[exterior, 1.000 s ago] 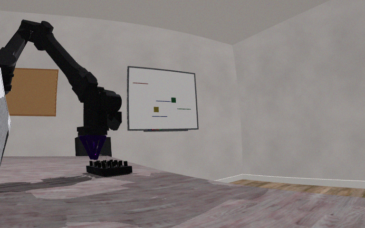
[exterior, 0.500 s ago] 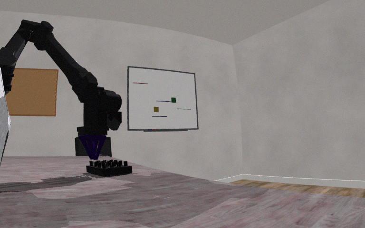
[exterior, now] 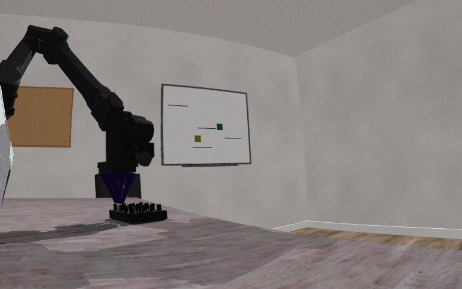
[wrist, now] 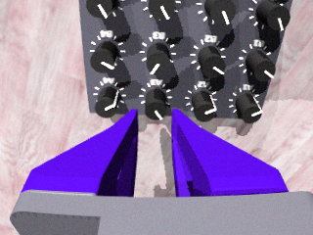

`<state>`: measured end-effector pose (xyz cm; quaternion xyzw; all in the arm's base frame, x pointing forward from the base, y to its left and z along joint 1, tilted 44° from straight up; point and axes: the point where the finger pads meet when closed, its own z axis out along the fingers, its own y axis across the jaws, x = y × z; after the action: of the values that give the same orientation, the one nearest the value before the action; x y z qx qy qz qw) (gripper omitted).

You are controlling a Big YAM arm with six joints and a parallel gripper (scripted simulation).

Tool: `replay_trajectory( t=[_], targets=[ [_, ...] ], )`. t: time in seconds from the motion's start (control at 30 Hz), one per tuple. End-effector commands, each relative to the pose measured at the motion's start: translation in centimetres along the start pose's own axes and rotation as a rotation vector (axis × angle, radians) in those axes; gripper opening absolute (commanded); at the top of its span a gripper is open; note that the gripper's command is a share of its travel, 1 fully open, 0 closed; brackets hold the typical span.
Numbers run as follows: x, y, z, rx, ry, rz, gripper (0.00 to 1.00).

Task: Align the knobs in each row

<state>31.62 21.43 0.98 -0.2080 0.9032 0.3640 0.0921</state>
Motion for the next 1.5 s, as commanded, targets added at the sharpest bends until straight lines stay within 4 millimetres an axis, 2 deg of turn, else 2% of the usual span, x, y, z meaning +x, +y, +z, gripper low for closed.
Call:
replay_trajectory(
  t=[0.0,0.43,1.47],
  targets=[
    [-0.39,0.17,0.55,-0.001,-0.001,-0.004,0.19],
    [0.04,0.14,1.41,-0.001,0.004,0.001,0.19],
    [-0.28,0.18,1.13,0.0,-0.004,-0.004,0.19]
  ],
)
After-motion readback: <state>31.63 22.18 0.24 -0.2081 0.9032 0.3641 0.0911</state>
